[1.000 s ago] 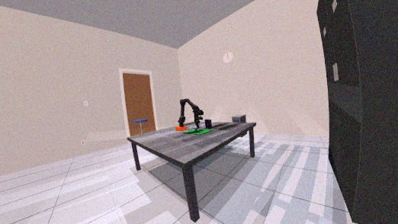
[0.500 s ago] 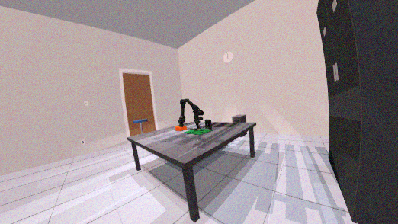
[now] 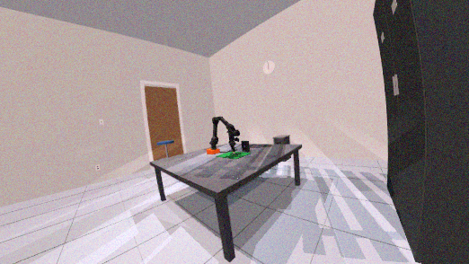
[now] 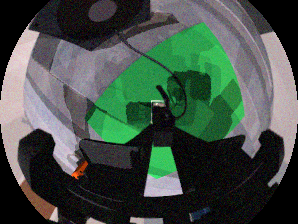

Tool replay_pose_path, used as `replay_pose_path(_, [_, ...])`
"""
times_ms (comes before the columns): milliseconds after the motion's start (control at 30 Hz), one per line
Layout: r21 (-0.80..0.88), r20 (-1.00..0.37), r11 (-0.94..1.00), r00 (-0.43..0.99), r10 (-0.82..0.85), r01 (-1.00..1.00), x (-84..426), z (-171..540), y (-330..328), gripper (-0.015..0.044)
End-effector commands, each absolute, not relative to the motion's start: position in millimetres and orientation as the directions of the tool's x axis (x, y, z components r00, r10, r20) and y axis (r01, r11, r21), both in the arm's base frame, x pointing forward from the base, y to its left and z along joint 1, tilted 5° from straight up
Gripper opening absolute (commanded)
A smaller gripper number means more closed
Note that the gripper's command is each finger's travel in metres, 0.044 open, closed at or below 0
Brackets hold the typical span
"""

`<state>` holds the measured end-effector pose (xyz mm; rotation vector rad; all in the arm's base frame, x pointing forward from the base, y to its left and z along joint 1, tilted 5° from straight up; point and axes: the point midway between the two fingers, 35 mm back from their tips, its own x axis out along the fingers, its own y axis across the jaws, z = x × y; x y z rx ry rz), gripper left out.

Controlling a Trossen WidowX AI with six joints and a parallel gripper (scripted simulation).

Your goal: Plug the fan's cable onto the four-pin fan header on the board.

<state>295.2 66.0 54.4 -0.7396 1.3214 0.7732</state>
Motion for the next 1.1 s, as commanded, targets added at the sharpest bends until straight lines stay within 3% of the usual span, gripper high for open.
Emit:
replay_pose_path(0, [-0.033,-0.994,0.555,0.084,0.067,-0.831,294.8,52.8,65.7,0.0])
replay_pose_path(1067, [-0.033,-0.994,0.555,0.084,0.067,-0.831,295.9,43.7,66.4,0.0])
